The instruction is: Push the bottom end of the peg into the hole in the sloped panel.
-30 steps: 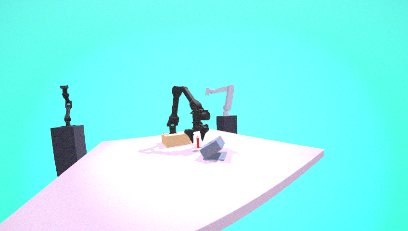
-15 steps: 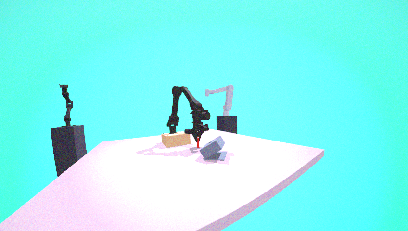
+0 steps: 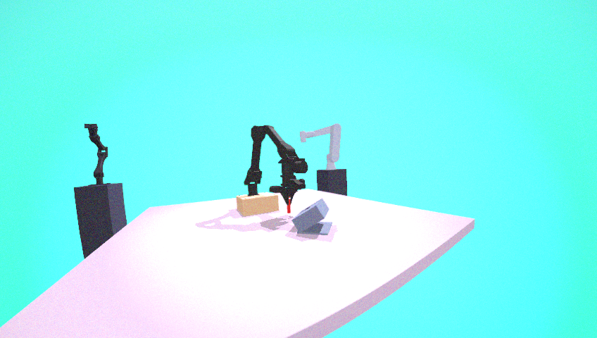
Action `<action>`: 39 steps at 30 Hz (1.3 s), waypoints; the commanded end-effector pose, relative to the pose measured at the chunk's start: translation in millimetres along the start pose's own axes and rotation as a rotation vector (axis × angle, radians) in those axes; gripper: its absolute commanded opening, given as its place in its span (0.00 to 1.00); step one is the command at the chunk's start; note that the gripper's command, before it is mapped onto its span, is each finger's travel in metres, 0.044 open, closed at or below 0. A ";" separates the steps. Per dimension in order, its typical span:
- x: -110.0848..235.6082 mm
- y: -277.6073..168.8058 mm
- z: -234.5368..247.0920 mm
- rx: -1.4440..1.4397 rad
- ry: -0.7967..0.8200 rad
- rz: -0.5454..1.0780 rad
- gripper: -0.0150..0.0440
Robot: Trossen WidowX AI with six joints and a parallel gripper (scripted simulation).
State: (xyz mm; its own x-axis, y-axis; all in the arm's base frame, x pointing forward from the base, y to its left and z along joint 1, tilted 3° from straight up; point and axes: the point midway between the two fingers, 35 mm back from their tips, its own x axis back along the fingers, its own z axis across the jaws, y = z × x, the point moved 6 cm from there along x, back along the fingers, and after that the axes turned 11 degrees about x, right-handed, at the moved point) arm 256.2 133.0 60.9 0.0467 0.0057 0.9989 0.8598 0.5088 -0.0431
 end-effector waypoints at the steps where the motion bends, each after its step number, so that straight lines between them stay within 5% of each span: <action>1: 24.2 2.7 -0.3 0.001 0.001 -0.021 0.25; 10: 64.8 -0.2 -1.2 -0.001 0.002 -0.021 0.25; 39: 78.1 23.8 -32.2 -0.311 0.114 -0.139 0.25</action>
State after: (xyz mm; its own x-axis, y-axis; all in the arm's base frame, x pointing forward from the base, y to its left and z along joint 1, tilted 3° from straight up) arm 290.3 119.2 134.2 -0.0226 -0.1272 0.9916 0.9658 0.2535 0.0545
